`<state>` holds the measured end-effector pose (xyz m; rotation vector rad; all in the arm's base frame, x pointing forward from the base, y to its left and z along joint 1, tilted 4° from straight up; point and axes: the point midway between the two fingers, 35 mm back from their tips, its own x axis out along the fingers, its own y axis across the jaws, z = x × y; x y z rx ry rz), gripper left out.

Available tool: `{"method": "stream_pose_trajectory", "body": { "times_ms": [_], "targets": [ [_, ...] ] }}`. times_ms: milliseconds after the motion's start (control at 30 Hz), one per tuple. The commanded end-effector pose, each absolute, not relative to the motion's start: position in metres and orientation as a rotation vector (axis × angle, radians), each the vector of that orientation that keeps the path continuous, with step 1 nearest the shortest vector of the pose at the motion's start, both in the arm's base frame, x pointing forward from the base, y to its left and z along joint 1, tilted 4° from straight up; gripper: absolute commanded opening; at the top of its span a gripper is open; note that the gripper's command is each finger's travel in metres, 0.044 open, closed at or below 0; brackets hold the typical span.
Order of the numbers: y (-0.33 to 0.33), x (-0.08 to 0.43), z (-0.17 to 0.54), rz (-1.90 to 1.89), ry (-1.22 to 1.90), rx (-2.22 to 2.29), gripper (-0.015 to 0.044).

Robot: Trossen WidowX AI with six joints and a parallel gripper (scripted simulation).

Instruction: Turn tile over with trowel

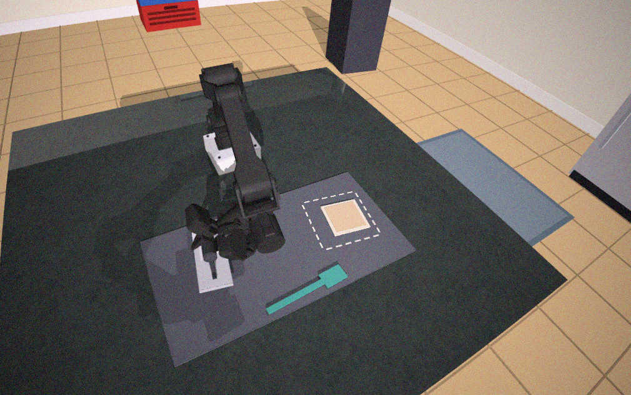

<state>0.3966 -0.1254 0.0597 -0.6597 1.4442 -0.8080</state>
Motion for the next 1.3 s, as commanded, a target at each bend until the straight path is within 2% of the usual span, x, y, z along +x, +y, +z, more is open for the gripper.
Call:
{"method": "stream_pose_trajectory", "body": {
  "times_ms": [0, 433, 800, 1267],
  "targets": [
    [-0.127, 0.398, 0.059, -0.819, 1.432, -0.658, 0.0],
    [-0.129, 0.4, 0.04, -0.822, 1.436, -0.648, 0.0],
    [-0.129, 0.4, 0.04, -0.822, 1.436, -0.648, 0.0289],
    [-0.11, 0.403, 0.053, -0.817, 1.438, -0.645, 0.03]
  ]
}}
